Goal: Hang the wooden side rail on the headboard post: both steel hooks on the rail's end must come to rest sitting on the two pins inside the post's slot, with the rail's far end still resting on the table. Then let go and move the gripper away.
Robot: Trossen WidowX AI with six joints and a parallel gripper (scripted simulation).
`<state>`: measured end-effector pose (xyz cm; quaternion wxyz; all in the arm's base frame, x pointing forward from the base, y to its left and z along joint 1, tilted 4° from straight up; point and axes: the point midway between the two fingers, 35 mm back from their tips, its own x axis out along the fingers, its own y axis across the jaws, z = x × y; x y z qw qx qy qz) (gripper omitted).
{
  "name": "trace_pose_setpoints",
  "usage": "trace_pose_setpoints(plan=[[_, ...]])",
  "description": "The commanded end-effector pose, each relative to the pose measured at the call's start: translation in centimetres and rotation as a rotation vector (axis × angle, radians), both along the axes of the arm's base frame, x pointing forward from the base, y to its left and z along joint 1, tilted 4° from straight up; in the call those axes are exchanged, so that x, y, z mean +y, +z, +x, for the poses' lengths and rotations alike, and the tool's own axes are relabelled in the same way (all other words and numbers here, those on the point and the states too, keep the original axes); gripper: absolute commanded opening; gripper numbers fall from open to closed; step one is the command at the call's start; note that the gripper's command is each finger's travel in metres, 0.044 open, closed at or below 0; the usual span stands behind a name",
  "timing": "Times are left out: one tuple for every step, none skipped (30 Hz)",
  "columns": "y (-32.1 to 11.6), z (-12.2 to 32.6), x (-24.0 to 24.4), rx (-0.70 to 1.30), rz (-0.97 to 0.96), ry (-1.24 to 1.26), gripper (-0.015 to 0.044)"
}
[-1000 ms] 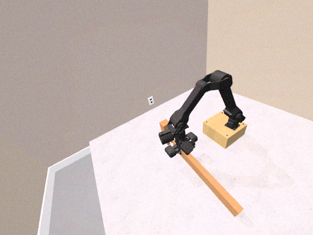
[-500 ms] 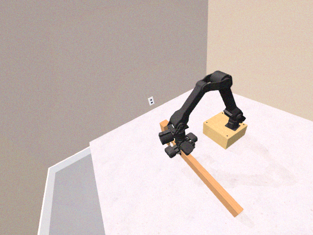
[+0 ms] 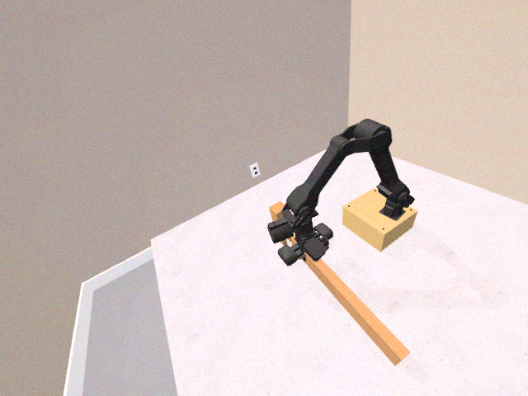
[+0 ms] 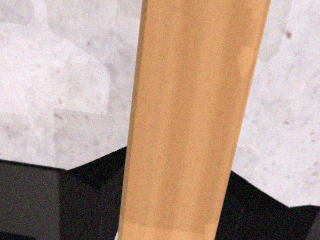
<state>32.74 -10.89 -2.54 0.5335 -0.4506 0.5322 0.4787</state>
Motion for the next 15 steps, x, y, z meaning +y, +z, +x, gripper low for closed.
trace_pose_setpoints(plan=[[0.22, 0.10, -0.23, -0.006, -0.007, 0.002, 0.0000], [0.23, 0.11, -0.25, -0.006, -0.007, 0.002, 0.0000], [0.24, 0.12, -0.26, -0.006, -0.007, 0.002, 0.0000], [0.25, 0.13, -0.27, -0.006, -0.007, 0.002, 0.0000], [0.26, 0.14, -0.29, -0.006, -0.007, 0.002, 0.0000], [0.28, 0.15, -0.30, -0.006, -0.007, 0.002, 0.0000], [0.29, 0.16, -0.31, -0.006, -0.007, 0.002, 0.0000], [0.30, 0.17, -0.33, -0.006, -0.007, 0.002, 0.0000], [0.31, 0.18, -0.34, -0.006, -0.007, 0.002, 0.0000], [0.32, 0.19, -0.35, -0.006, -0.007, 0.002, 0.0000], [0.33, 0.21, -0.37, -0.006, -0.007, 0.002, 0.0000], [0.34, 0.22, -0.38, -0.006, -0.007, 0.002, 0.0000], [0.35, 0.23, -0.39, -0.006, -0.007, 0.002, 0.0000], [0.34, 0.24, -0.41, -0.006, -0.007, 0.002, 0.0000], [0.33, 0.24, -0.42, -0.006, -0.007, 0.002, 0.0000]])
